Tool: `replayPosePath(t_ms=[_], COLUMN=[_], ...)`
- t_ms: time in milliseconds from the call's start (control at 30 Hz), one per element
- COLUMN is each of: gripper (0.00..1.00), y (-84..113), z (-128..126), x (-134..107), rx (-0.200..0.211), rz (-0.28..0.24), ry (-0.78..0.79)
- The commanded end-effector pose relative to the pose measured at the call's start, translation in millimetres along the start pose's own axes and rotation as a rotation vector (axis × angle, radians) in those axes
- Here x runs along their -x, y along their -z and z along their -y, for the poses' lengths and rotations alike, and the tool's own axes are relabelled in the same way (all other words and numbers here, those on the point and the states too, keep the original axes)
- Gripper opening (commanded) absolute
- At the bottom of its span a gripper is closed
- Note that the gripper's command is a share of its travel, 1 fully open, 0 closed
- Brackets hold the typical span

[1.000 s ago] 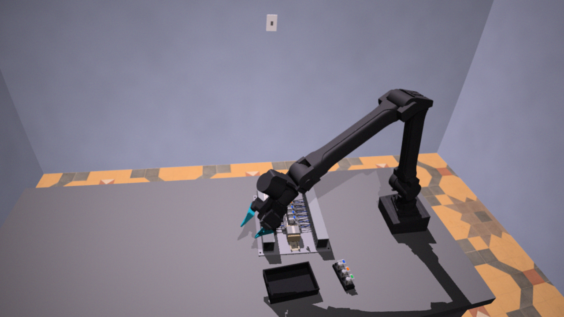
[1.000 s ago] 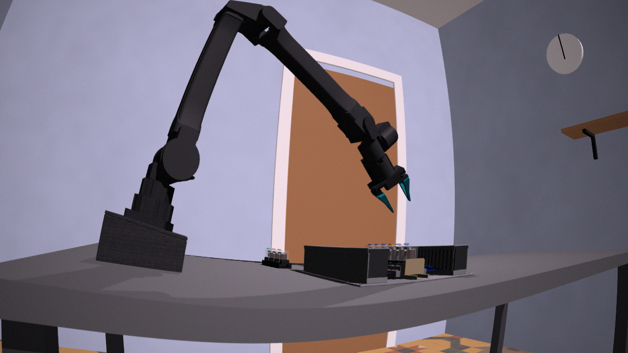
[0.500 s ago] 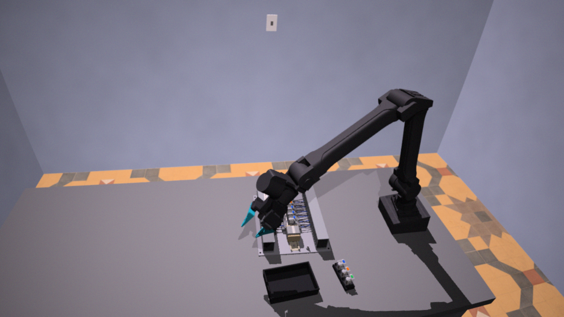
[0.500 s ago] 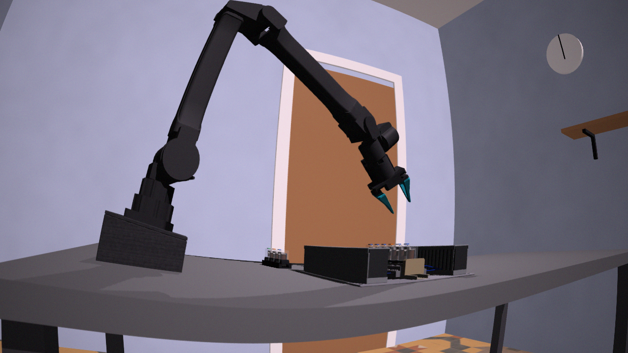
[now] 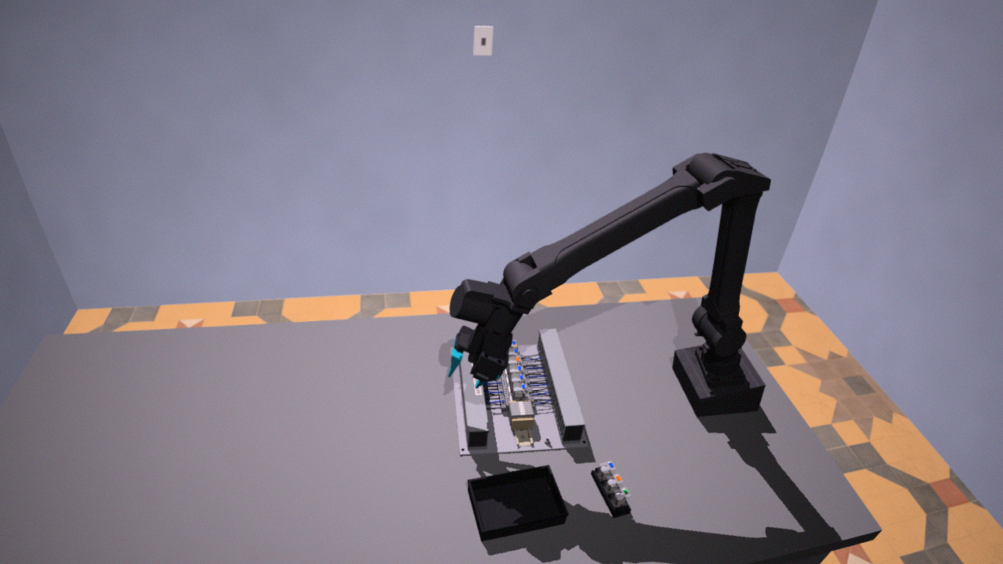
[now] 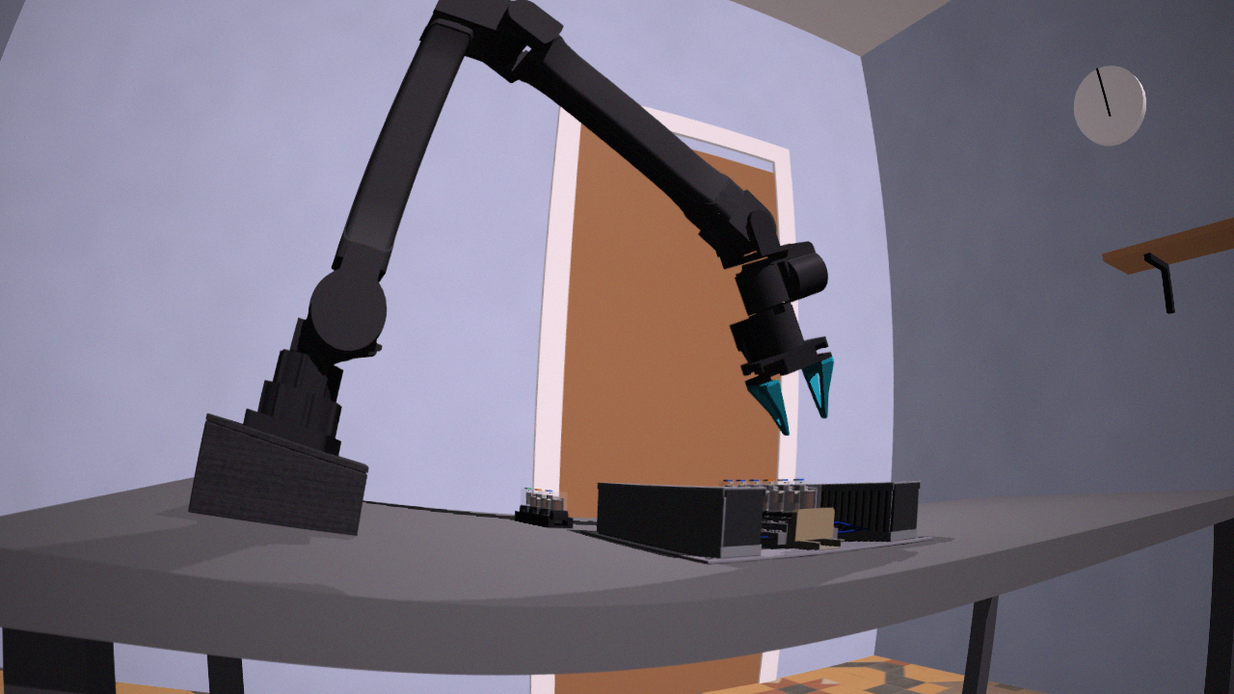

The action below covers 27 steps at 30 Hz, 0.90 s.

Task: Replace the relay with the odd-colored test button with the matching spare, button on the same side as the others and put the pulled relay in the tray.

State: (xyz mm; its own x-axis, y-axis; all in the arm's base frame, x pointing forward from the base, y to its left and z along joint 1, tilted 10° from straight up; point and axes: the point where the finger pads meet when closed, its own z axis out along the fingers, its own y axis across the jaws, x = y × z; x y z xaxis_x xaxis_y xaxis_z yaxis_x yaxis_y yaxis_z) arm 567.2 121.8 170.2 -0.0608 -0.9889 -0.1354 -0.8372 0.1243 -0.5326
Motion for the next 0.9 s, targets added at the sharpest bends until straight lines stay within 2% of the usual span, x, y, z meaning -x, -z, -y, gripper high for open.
replayPosePath(t_ms=[0,200,267,467,633,867], gripper=[0.59,0.59,0.59,0.59,0.59,0.59], y=[27.7,37.5,37.5,55.6,60.7,60.2], z=[4.8,-30.1,-30.1,-43.0,-59.8,-68.4], x=[-38.0,-98.0,-98.0,-134.0,-149.4,-150.0], rx=[0.033,0.202,0.202,0.298,0.359,0.383], rz=[-0.031,-0.07,-0.07,-0.071,-0.065,-0.059], ry=[0.081,0.15,0.15,0.194,0.208,0.218])
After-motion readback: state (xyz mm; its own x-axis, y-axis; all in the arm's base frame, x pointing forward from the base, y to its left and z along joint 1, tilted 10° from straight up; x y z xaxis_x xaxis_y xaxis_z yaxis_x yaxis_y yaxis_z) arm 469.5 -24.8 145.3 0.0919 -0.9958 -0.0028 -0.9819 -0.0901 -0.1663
